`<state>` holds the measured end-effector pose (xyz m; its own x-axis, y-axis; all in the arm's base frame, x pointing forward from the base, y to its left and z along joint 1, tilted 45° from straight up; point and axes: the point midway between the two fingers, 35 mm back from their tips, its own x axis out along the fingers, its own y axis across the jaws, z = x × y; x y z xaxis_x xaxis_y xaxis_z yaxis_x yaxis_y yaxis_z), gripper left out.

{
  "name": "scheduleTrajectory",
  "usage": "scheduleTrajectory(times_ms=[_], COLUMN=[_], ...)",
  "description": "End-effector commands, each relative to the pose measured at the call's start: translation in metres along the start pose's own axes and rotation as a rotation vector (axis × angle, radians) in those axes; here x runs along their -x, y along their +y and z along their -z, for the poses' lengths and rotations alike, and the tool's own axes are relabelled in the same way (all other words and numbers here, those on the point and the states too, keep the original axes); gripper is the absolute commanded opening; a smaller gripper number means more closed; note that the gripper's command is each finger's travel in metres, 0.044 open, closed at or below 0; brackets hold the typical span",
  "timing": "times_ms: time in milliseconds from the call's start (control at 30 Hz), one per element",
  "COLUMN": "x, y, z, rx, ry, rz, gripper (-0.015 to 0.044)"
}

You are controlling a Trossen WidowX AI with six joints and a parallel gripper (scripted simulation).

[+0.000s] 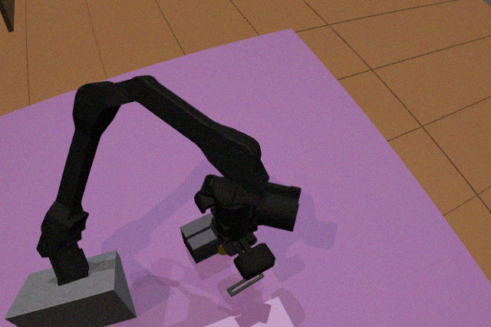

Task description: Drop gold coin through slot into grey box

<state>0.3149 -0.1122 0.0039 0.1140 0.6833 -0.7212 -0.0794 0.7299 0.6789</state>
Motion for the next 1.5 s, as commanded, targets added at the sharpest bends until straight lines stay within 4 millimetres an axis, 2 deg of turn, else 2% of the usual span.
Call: scheduleTrajectory(times_ms=[0, 900, 1467], x=[-0.002, -0.004, -0.003], y=[0.012, 0.079, 0.077], z=[0.002, 0.013, 0.011], rx=[-0.007, -0.007, -0.001], ry=[0.003, 0.004, 0.001], rz=[-0.005, -0.013, -0.008], gripper=[0.0000, 0.0000, 0.0000])
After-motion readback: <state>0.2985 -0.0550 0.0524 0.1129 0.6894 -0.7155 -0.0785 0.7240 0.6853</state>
